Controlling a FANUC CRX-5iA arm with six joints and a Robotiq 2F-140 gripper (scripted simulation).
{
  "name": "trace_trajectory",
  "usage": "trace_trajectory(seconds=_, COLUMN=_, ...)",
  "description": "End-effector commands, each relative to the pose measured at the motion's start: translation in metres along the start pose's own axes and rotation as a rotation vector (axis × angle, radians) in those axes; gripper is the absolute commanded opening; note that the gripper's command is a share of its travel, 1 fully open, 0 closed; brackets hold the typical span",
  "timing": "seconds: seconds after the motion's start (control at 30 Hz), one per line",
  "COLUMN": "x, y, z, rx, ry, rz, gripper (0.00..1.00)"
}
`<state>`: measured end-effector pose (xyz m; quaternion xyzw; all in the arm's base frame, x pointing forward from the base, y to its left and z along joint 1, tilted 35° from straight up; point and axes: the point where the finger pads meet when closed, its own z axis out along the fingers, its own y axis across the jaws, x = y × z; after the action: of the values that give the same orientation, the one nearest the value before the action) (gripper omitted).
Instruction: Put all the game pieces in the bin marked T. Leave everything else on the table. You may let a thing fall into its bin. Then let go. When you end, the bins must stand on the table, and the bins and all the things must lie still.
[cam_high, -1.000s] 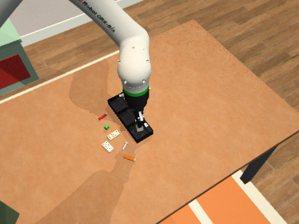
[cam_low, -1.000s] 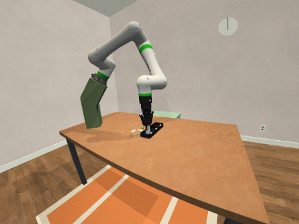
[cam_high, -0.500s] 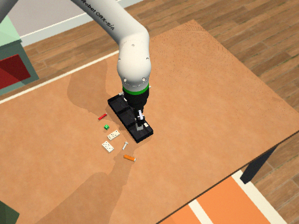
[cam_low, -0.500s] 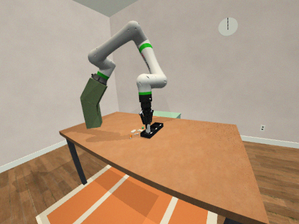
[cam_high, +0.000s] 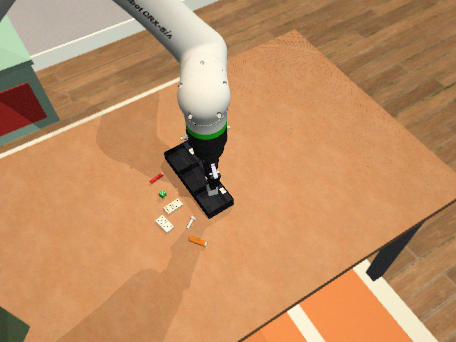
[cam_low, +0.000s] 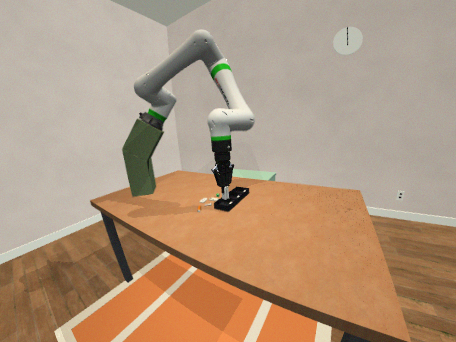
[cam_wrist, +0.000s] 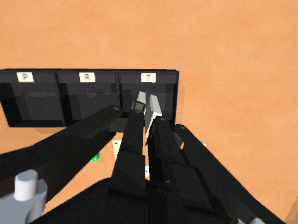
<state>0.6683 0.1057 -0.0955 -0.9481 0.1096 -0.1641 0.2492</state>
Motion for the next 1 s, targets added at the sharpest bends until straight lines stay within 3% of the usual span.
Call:
trace_trajectory(seconds=0.0, x=0.000, y=0.000, z=-0.010, rx=0.000, ry=0.000, rz=0.000, gripper=0.05)
trace_trajectory(seconds=0.33, x=-0.006, y=-0.019, z=-0.017, rx=0.000, ry=0.000, rz=0.000, gripper=0.05)
trace_trajectory(seconds=0.77, x=-0.026, y=-0.080, z=-0.017, rx=0.000, ry=0.000, rz=0.000, gripper=0.05)
trace_trajectory(seconds=0.97, x=-0.025, y=-0.080, z=-0.012, rx=0.000, ry=0.000, rz=0.000, gripper=0.05)
